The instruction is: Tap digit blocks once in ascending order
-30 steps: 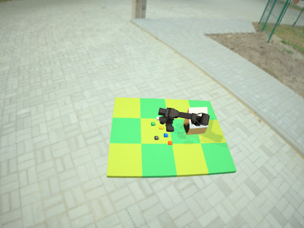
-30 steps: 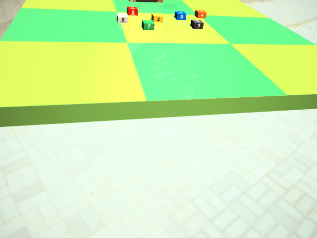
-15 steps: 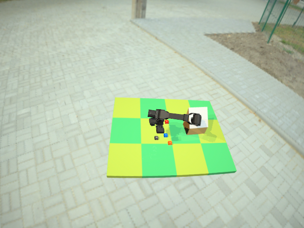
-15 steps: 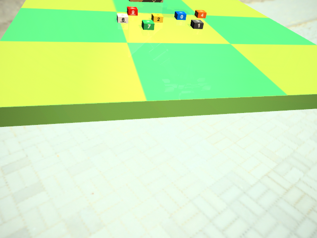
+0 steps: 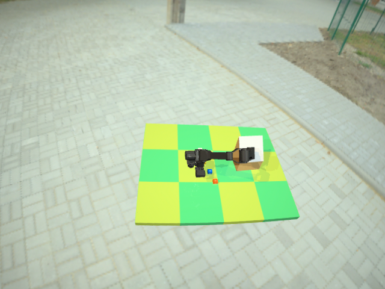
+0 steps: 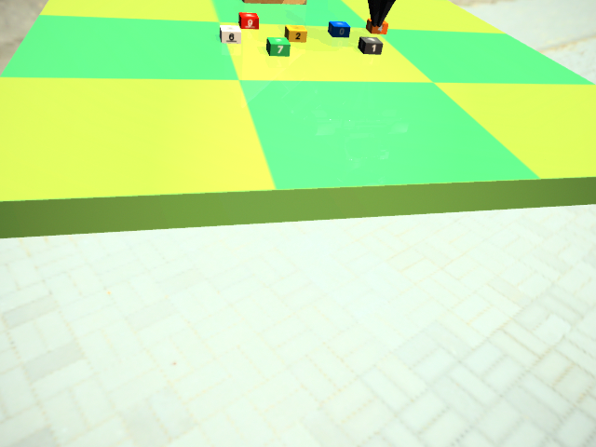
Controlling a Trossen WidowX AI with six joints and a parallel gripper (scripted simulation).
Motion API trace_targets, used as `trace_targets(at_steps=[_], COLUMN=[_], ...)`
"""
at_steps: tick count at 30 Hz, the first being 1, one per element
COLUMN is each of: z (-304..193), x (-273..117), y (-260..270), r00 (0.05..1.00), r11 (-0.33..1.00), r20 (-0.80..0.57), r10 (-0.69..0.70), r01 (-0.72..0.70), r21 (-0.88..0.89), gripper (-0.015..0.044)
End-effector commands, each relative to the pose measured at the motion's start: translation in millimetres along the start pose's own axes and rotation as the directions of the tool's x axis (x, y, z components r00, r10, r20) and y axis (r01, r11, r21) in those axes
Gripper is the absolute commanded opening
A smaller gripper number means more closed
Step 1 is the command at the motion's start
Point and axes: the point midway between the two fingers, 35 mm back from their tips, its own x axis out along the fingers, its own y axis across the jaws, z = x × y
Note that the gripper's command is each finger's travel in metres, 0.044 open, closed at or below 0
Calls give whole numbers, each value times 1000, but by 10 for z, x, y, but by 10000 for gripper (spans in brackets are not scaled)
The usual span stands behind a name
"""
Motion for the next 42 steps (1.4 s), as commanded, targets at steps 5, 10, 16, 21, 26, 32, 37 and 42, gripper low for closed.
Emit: trace_targets(at_steps=[5,10,16,21,26,32,37,42], z=[7,7,5,4,8,23,3,-33], x=[92,172,267,290,23,-150,-821,-827], y=[-2,-1,1,1,-3,-12,-10,-151], r00=[1000,1000,1000,1000,1000,1000,1000,1000], r11=[1000,1000,1000,1000,1000,1000,1000,1000], r20=[5,5,5,5,6,9,6,7], r10=[4,4,5,5,4,0,0,-4], r01=[-4,-4,-5,-5,-4,0,0,4], r21=[5,5,5,5,5,5,5,6], gripper=[20,20,20,20,20,20,20,20])
